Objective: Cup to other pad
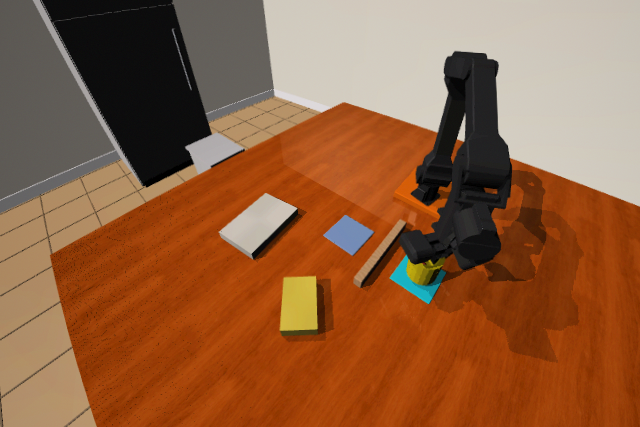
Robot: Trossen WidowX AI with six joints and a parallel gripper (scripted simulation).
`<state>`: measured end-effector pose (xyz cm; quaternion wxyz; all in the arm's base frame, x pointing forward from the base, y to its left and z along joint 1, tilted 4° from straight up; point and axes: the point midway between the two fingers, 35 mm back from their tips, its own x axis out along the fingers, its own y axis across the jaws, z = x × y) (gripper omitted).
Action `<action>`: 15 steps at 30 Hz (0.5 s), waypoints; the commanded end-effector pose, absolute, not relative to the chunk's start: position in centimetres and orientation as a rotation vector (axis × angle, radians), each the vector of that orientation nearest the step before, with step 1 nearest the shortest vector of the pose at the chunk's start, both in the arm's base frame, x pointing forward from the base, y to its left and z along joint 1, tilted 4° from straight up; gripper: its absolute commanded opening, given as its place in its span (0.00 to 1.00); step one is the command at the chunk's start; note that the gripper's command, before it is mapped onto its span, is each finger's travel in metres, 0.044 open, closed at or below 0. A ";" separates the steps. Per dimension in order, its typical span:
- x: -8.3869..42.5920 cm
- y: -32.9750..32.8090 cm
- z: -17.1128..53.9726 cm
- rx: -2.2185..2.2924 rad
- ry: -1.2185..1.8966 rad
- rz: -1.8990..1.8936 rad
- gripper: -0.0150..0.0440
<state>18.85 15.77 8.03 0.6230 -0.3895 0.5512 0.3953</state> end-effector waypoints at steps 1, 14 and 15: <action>18.8 15.8 8.0 -0.895 1.266 0.908 0.25; 18.8 15.8 8.0 -0.895 1.266 0.908 0.34; 18.8 15.8 8.0 -0.895 1.266 0.908 0.39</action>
